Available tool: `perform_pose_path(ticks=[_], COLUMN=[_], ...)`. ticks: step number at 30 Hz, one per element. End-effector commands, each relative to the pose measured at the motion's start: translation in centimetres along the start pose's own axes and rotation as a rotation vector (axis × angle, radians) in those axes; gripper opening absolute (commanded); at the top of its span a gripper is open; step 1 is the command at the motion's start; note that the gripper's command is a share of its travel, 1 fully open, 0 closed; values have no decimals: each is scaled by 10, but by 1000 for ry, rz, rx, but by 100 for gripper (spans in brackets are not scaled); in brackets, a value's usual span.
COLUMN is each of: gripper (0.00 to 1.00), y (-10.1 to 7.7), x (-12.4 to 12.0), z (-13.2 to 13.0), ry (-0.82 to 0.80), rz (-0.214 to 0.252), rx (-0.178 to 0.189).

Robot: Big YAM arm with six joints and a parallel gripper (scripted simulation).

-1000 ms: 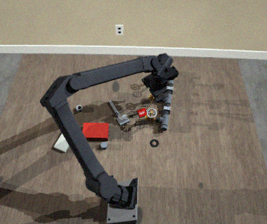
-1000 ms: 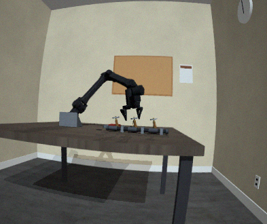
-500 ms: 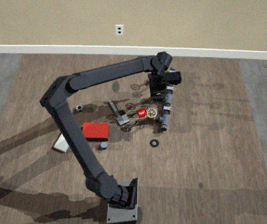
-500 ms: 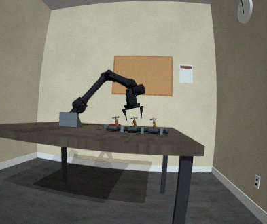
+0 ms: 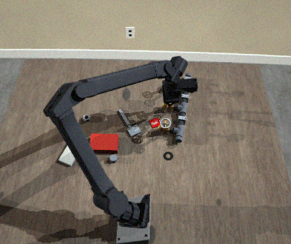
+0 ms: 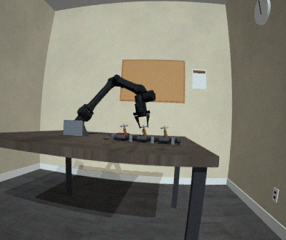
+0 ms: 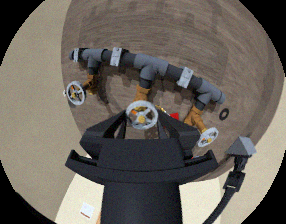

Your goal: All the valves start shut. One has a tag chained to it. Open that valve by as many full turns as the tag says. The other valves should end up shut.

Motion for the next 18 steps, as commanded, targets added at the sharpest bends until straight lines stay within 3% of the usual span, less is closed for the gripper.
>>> perform_pose_path(ticks=[1,18], gripper=[0,0], y=[-6,-6], x=[-3,-3], z=[6,6], ry=[0,-32], rz=[-10,-10], rx=[9,9])
Point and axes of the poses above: the point where the finger pads meet when closed, its own y axis out along the fingers, its own z axis across the jaws, x = y × z, the point moved 9 cm from there along -y, back along the fingers, and after that the axes turned 3 degrees about y, right-handed, at the moved point
